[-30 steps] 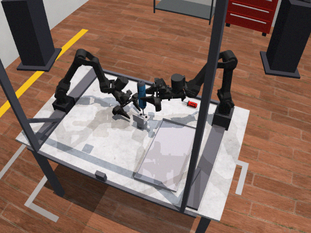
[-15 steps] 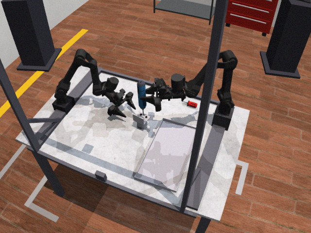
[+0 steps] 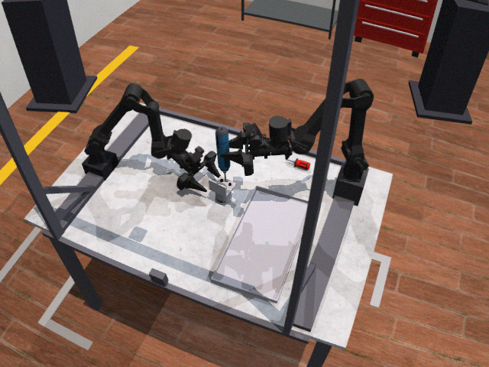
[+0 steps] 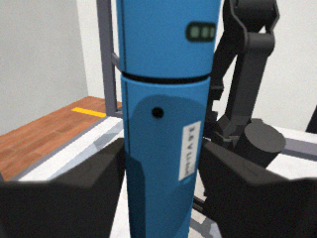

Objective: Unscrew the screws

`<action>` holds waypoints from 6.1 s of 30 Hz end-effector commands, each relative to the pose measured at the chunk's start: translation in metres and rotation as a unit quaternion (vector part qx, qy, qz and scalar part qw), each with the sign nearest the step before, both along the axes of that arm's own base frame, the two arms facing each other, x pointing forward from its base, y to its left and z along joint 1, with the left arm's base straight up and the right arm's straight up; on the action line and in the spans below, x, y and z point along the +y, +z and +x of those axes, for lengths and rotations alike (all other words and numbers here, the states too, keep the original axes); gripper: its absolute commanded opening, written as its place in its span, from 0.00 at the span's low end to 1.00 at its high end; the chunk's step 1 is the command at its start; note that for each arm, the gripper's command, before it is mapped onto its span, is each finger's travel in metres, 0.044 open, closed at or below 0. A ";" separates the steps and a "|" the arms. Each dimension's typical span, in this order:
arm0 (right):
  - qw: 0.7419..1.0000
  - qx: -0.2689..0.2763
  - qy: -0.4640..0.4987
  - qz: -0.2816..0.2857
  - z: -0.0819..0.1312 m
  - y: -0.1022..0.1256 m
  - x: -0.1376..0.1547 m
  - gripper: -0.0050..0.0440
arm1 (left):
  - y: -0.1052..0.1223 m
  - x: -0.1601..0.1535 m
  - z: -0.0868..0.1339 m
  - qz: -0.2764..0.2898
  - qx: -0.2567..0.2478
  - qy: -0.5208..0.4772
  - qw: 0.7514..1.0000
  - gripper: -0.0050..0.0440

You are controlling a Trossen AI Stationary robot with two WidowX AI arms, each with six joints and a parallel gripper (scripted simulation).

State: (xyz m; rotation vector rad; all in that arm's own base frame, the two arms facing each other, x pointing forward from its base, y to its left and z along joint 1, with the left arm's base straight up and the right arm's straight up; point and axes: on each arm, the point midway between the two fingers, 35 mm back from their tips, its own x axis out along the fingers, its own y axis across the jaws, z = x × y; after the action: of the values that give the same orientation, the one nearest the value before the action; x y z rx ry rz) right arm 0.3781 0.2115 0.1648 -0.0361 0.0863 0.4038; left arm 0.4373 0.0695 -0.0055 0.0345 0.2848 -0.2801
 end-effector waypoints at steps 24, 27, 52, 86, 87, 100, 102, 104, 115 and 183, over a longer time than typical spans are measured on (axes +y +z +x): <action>0.999 -0.038 -0.005 0.026 0.002 0.034 -0.004 0.43 | 0.000 -0.012 0.053 0.006 -0.018 -0.003 1.000 0.72; 0.999 -0.033 -0.004 0.023 0.000 0.027 -0.008 0.43 | 0.000 -0.012 0.053 0.006 -0.018 -0.003 1.000 0.68; 0.997 -0.039 0.061 0.034 0.000 0.009 -0.039 0.43 | 0.000 -0.012 0.052 0.006 -0.018 -0.003 1.000 0.60; 0.997 -0.027 0.070 0.022 0.000 -0.018 -0.037 0.43 | 0.000 -0.012 0.052 0.006 -0.018 -0.003 1.000 0.60; 0.997 -0.032 0.070 0.023 0.000 -0.014 -0.037 0.43 | 0.000 -0.012 0.052 0.006 -0.018 -0.003 1.000 0.60; 0.997 -0.023 0.069 0.021 0.003 -0.011 -0.035 0.43 | 0.000 -0.012 0.052 0.006 -0.018 -0.003 1.000 0.60; 0.997 -0.023 0.069 0.021 0.004 -0.011 -0.035 0.43 | 0.000 -0.012 0.052 0.006 -0.018 -0.003 1.000 0.60; 0.997 -0.028 0.069 0.020 0.002 -0.015 -0.035 0.43 | 0.000 -0.012 0.052 0.006 -0.018 -0.003 1.000 0.60; 0.997 -0.028 0.069 0.018 -0.002 -0.029 -0.035 0.43 | 0.000 -0.012 0.052 0.006 -0.018 -0.003 1.000 0.60; 0.996 -0.036 0.069 0.034 -0.002 -0.053 -0.039 0.43 | 0.000 -0.012 0.052 0.006 -0.018 -0.003 1.000 0.60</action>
State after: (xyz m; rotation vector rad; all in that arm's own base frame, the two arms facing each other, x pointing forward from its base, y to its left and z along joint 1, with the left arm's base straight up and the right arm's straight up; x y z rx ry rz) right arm 0.3760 0.1732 0.1185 0.0097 -0.0311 0.5443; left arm 0.4846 0.0559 -0.0189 0.0382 0.2818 -0.2839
